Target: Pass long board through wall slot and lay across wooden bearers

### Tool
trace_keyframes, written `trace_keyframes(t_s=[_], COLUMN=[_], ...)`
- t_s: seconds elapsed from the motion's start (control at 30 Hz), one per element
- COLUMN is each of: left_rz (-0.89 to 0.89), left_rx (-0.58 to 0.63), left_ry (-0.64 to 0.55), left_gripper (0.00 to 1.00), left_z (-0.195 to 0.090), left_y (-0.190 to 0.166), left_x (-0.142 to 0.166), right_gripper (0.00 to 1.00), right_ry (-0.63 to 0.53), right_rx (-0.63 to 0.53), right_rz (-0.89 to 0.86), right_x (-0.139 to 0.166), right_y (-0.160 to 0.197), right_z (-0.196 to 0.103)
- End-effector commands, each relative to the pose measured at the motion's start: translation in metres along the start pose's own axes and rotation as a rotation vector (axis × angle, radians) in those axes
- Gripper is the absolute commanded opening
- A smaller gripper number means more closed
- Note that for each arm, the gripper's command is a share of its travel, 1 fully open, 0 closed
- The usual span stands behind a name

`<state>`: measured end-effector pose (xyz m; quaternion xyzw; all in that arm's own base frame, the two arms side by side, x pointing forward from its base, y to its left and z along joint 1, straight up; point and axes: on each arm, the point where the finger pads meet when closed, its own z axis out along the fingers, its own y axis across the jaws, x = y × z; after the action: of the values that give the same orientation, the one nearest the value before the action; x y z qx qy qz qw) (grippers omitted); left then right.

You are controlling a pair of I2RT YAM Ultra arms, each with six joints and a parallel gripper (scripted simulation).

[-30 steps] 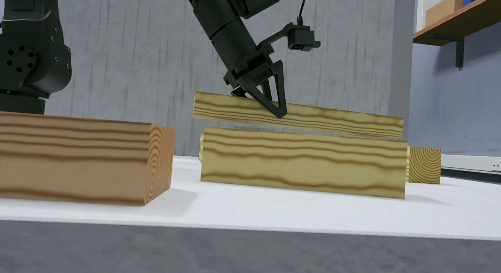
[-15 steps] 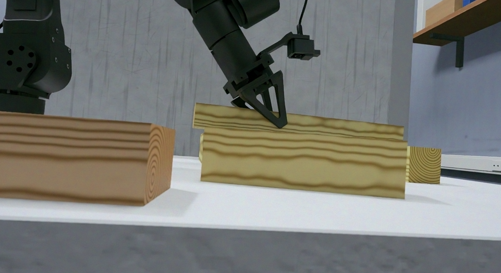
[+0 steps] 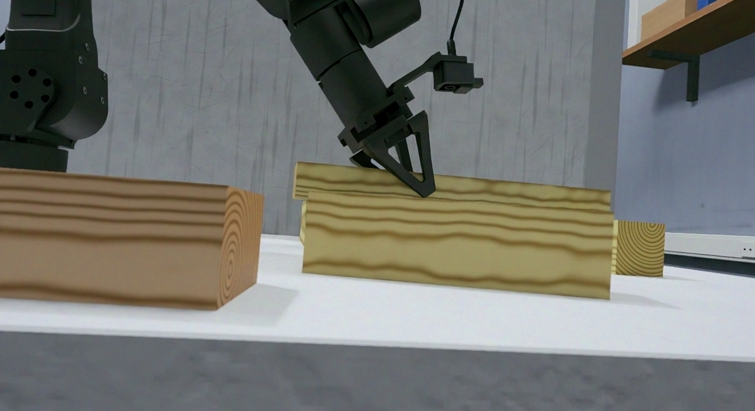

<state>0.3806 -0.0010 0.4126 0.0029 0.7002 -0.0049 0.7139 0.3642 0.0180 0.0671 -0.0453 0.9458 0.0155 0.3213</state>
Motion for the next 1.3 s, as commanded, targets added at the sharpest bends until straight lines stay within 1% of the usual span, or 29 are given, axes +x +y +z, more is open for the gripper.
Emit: trace_keyframes(t_s=[0.0, 0.1, 0.23, 1.1, 1.13, 1.27], left_rz=[-0.007, -0.007, -0.007, -0.007, -0.007, -0.007], left_rx=[-0.001, -0.001, -0.001, -0.001, -0.001, -0.001], left_ry=[-0.035, -0.035, -0.035, -0.035, -0.035, -0.035], left_gripper=[0.73, 0.73, 0.73, 0.73, 0.73, 0.73], left_z=[-0.005, -0.005, -0.005, -0.005, -0.005, -0.005], left_y=[0.002, 0.002, 0.002, 0.002, 0.002, 0.002], left_x=[-0.018, -0.018, -0.018, -0.018, -0.018, -0.018], right_gripper=[0.0, 0.0, 0.0, 0.0, 0.72, 0.72], right_ry=[-0.087, -0.11, -0.114, -0.114, -0.174, -0.136], right_rx=[0.001, 0.002, 0.002, 0.002, 0.002, 0.0], right_rz=[-0.003, -0.004, -0.004, -0.004, -0.01, -0.008], right_x=[-0.022, -0.028, -0.029, -0.029, -0.051, -0.042], right_y=[-0.003, -0.003, -0.003, -0.003, -0.002, -0.002], right_z=[0.0, -0.006, -0.007, -0.007, -0.017, -0.006])
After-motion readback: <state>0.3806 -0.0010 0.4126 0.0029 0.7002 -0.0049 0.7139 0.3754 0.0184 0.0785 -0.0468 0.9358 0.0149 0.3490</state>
